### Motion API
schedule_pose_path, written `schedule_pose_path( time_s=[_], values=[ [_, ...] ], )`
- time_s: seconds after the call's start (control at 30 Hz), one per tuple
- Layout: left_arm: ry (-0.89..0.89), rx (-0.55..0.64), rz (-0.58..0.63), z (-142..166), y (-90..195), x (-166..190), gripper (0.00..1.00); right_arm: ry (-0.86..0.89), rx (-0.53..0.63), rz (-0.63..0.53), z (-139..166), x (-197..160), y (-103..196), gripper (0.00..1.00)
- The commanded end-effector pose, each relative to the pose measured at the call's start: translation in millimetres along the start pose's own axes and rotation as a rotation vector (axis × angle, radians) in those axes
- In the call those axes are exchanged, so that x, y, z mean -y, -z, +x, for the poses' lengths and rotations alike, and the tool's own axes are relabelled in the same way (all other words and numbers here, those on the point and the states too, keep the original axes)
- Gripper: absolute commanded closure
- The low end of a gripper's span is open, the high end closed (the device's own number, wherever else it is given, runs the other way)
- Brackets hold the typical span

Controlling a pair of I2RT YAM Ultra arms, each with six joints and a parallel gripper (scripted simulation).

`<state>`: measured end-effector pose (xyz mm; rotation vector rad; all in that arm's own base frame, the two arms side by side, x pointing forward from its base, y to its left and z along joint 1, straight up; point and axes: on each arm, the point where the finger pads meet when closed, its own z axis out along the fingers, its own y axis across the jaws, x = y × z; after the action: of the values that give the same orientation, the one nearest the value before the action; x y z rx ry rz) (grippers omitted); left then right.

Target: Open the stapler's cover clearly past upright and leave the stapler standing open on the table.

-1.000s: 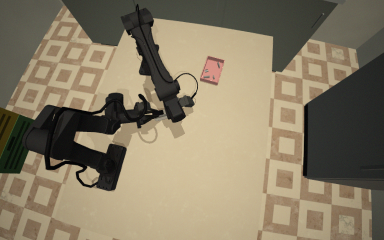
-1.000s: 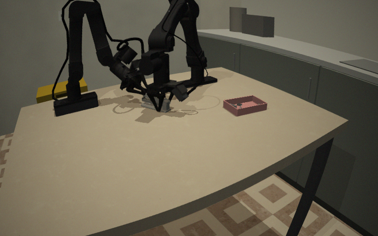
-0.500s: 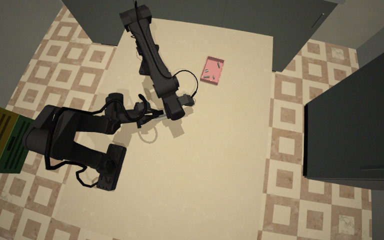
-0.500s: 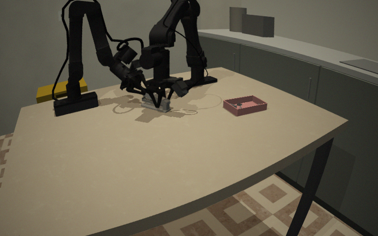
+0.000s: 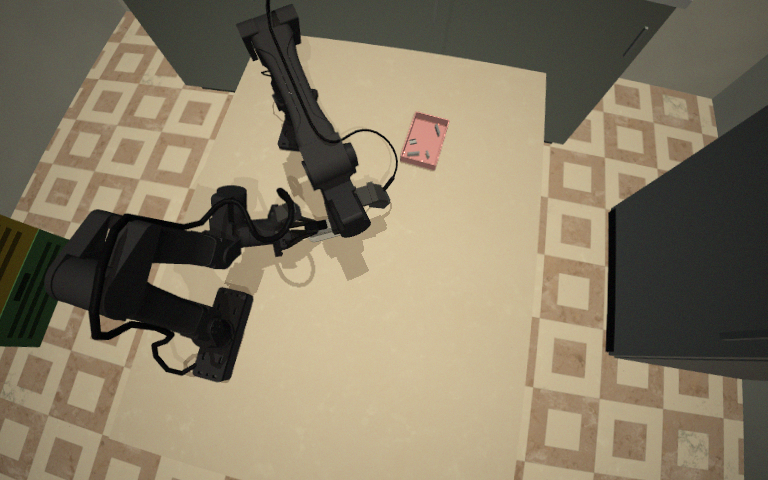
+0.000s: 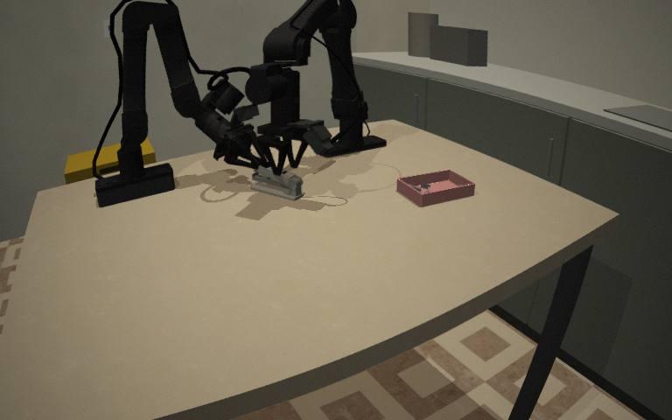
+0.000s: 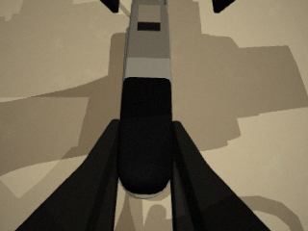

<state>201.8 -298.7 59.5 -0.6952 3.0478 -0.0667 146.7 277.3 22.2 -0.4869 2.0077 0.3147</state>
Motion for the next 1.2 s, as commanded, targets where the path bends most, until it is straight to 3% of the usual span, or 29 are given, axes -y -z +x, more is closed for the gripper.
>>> schedule_pose_path(
  time_s=[0.0, 0.13, 0.33, 0.53, 0.8, 0.87, 1.17],
  values=[
    [0.010, 0.009, 0.018, -2.3, 48.7, 1.1, 0.42, 0.003, -0.009, 0.009, -0.3, 0.1, -0.7, 0.82],
    [0.009, 0.002, -0.033, -0.4, 31.8, -5.1, 0.42, 0.003, -0.009, 0.009, -0.3, 0.1, -0.7, 0.82],
    [0.007, 0.001, -0.040, 0.0, 29.1, -6.2, 0.42, 0.003, -0.009, 0.009, -0.3, 0.1, -0.7, 0.82],
    [-0.052, 0.152, -0.061, -29.5, 48.4, -25.2, 0.42, 0.003, -0.009, 0.009, -0.3, 0.1, -0.7, 0.82],
    [-0.155, 0.506, 0.051, -95.4, 126.4, -51.0, 0.42, 0.003, -0.009, 0.009, -0.3, 0.1, -0.7, 0.82],
    [-0.155, 0.506, 0.051, -95.4, 126.4, -51.0, 0.42, 0.003, -0.009, 0.009, -0.3, 0.1, -0.7, 0.82],
    [-0.255, 0.854, 0.158, -159.1, 209.1, -82.6, 0.42, 0.003, -0.009, 0.009, -0.3, 0.1, -0.7, 0.82]
  ],
)
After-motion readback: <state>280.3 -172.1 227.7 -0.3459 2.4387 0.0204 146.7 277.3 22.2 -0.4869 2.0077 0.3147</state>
